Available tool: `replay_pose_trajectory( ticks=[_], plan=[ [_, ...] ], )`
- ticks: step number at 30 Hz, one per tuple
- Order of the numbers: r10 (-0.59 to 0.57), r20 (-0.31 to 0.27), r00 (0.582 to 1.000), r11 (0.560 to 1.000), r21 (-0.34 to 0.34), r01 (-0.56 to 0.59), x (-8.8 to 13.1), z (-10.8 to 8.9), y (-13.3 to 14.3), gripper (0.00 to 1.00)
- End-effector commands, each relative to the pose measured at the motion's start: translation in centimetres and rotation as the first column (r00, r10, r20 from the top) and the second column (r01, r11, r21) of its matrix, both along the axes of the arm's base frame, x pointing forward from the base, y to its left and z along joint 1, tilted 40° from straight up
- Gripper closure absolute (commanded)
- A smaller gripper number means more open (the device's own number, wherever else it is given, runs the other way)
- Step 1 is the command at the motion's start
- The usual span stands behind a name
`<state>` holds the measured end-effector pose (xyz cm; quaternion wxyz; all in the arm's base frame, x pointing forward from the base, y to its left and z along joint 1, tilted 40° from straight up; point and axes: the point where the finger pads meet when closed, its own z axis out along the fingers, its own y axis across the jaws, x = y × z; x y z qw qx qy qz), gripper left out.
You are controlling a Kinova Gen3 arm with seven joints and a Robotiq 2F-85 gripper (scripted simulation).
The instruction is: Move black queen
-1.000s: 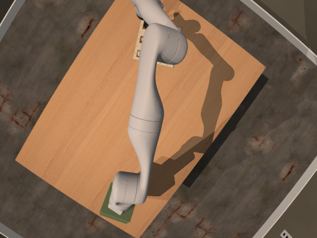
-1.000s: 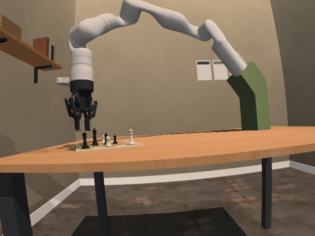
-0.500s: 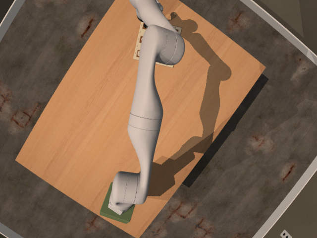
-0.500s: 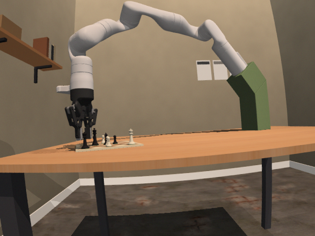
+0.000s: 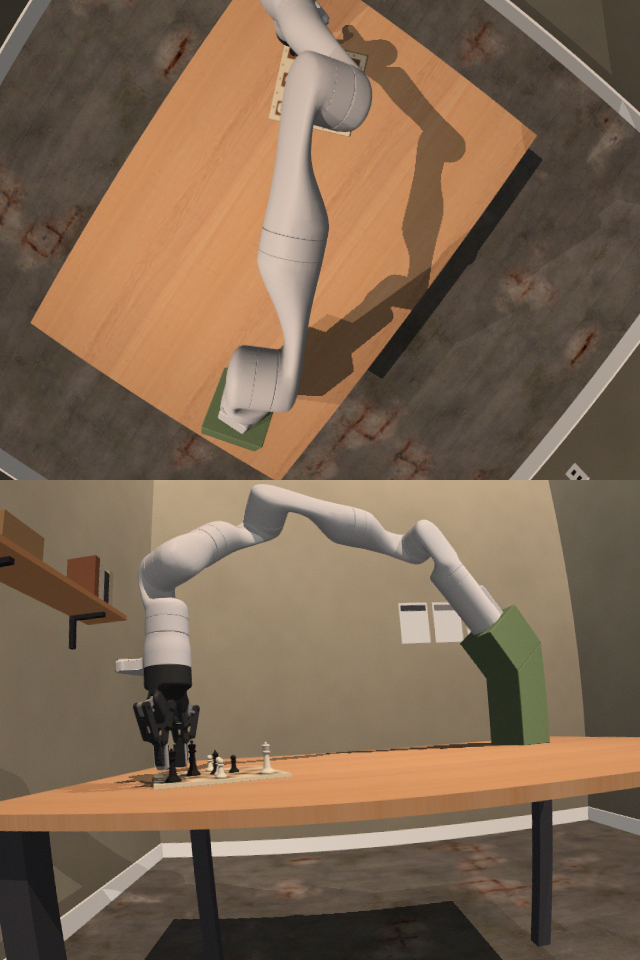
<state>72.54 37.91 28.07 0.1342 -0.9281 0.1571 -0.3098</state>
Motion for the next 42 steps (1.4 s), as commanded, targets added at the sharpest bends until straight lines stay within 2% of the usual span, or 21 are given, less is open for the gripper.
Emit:
replay_pose_trajectory(
  ticks=[1, 25, 26, 42],
  plan=[
    [0.000, 0.002, 1.000, 1.000, 0.001, 0.000, -0.01, 0.19, 0.04, 0.59],
    [0.000, 0.002, 1.000, 1.000, 0.001, 0.000, -0.01, 0.19, 0.04, 0.59],
    [0.000, 0.002, 1.000, 1.000, 0.001, 0.000, -0.01, 0.19, 0.04, 1.00],
    [0.000, 0.002, 1.000, 1.000, 0.001, 0.000, -0.01, 0.19, 0.04, 1.00]
  ],
)
